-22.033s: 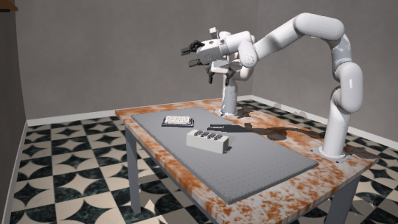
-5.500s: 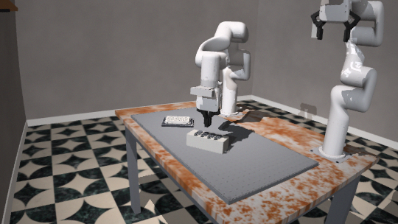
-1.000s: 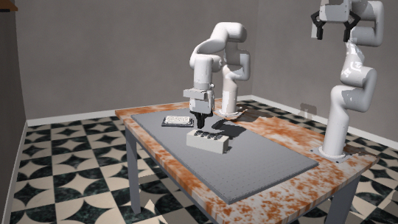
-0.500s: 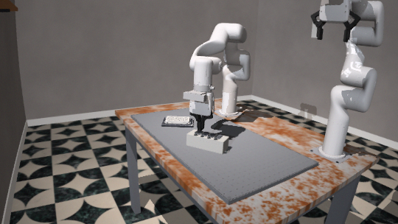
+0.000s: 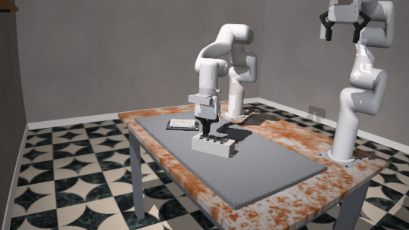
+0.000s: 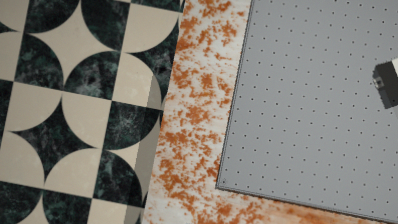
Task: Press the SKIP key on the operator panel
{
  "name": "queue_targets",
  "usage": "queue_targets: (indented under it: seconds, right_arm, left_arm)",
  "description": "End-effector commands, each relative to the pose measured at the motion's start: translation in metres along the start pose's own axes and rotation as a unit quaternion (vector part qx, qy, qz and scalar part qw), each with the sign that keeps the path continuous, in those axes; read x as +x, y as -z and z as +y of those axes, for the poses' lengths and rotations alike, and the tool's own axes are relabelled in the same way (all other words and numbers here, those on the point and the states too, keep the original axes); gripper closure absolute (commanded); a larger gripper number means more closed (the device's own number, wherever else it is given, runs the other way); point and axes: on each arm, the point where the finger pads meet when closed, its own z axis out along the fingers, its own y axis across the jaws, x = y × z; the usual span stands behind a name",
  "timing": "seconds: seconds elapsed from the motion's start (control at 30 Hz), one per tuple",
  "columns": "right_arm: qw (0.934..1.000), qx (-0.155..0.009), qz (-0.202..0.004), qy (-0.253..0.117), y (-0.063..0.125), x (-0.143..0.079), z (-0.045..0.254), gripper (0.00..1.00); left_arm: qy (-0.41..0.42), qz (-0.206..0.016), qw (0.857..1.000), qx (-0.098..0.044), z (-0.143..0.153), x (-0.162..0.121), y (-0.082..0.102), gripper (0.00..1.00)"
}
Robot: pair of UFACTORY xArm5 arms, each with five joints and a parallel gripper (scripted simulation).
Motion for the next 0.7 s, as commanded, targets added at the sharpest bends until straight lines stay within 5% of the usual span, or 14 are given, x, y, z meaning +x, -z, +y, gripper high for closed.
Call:
queue_targets:
  seconds: [0.0, 0.67]
  right_arm:
    - [1.0000, 0.000, 0.002, 0.000, 0.0016, 0.0014, -0.0002, 1.00]
    - [1.0000, 0.000, 0.002, 0.000, -0.0014, 0.0014, -0.0002, 1.00]
  left_arm:
    - [0.000, 0.002, 1.000, 0.000, 0.0000, 0.0001, 0.0010, 0.00]
    - [0.000, 0.002, 1.000, 0.000, 0.0000, 0.0001, 0.0010, 0.00]
